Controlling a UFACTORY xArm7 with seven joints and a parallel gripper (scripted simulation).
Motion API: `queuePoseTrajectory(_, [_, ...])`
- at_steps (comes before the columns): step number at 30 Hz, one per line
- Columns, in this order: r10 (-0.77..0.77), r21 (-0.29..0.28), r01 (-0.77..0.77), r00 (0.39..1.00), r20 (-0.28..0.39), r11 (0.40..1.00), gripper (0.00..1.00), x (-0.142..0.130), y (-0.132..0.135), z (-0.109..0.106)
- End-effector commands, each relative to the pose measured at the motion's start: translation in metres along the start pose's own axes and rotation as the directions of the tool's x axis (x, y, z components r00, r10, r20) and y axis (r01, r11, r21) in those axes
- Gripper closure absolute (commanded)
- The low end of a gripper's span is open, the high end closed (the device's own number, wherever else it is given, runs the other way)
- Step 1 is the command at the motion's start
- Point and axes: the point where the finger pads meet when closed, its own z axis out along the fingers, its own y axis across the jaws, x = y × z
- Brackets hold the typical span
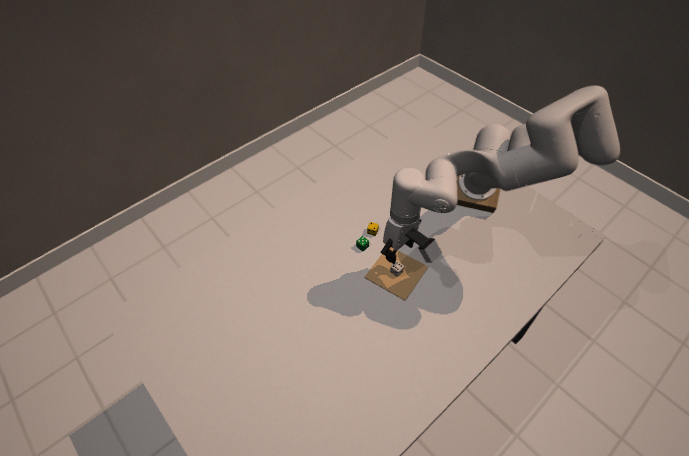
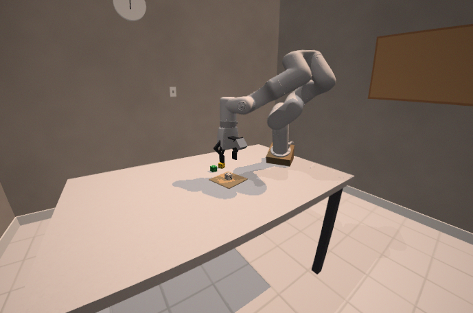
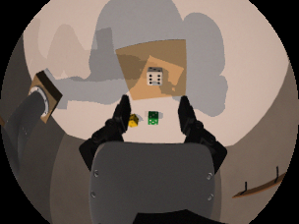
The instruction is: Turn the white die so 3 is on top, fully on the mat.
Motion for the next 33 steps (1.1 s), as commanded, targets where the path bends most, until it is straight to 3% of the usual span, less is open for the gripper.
queuePoseTrajectory(1, [0.000, -0.003, 0.000, 1.000, 0.001, 1.000, 0.00, -0.0001, 0.0007, -0.0022])
queuePoseTrajectory(27, [0.000, -0.003, 0.000, 1.000, 0.001, 1.000, 0.00, 0.0004, -0.0004, 0.0019])
queuePoseTrajectory(28, [0.000, -0.003, 0.000, 1.000, 0.001, 1.000, 0.53, 0.0004, -0.0004, 0.0019])
queuePoseTrajectory(33, [0.000, -0.003, 0.000, 1.000, 0.001, 1.000, 0.53, 0.0004, -0.0004, 0.0019])
